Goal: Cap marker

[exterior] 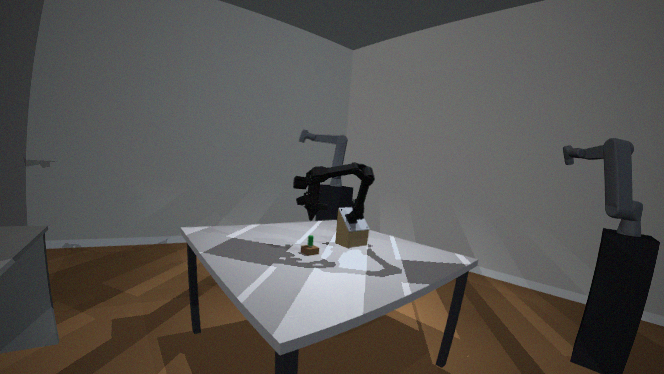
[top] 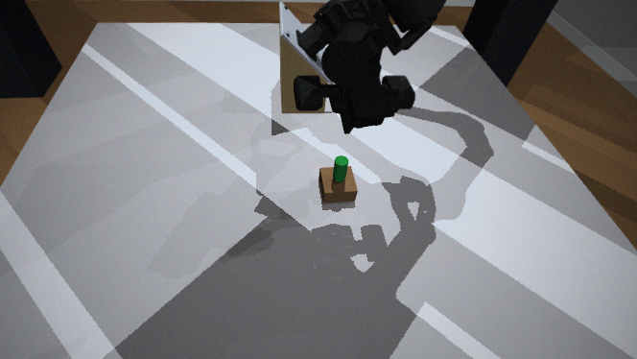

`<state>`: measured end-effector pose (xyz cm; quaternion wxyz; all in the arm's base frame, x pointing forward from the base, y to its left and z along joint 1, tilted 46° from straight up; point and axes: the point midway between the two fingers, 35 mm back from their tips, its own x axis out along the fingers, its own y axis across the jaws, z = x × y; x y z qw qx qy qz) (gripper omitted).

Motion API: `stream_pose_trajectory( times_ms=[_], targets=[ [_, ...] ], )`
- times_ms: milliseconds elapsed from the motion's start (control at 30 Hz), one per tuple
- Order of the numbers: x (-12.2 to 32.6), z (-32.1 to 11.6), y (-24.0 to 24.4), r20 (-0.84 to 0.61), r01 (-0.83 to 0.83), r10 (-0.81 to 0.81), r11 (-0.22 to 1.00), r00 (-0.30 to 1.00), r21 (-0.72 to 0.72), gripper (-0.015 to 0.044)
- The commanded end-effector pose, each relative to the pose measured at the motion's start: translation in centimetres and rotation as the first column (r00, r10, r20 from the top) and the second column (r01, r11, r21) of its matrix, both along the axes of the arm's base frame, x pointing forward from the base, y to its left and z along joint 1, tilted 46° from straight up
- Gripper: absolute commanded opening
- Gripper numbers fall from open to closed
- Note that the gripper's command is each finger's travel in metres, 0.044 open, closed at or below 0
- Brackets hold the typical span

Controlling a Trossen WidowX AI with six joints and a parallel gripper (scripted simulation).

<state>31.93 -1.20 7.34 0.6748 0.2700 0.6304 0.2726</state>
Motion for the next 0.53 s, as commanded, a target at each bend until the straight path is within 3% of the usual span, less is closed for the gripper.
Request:
stream_pose_trajectory(
  times_ms=[0,33,500],
  targets=[
    [-0.40,0.97,-0.59,-0.004,-0.016,0.016,1.000,1.000,0.001,0.0000],
    [-0.40,0.97,-0.59,-0.004,-0.016,0.016,1.000,1.000,0.001,0.0000],
    [-0.40,0.97,-0.59,-0.004,-0.016,0.016,1.000,1.000,0.001,0.0368]
  ],
)
